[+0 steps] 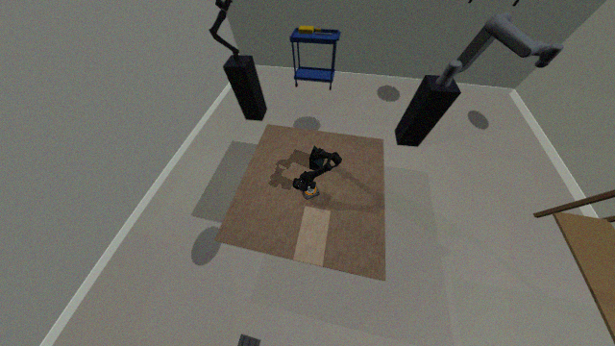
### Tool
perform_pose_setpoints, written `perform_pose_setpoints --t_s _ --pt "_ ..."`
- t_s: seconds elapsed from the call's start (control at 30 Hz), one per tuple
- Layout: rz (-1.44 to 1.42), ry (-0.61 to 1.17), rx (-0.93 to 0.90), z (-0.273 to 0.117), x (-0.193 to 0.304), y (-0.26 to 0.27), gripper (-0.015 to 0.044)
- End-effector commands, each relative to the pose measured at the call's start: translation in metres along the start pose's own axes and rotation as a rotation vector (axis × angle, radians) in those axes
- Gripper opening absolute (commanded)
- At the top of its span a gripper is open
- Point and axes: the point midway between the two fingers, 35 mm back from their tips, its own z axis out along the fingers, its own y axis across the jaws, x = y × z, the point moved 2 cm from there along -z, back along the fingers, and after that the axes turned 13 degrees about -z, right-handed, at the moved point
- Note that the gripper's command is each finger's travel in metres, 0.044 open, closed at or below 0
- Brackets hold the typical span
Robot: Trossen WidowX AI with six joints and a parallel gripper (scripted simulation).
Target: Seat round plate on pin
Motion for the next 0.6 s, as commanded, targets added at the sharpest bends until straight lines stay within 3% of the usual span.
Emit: perform_pose_setpoints --t_s 0.0,0.57 --pt "-0.013 -0.015 0.003 -0.0004 -0.0070 -0.0005 0.0000" --pt "-0.013 -0.015 0.003 -0.0006 -0.0086 -0.0009 0.0000"
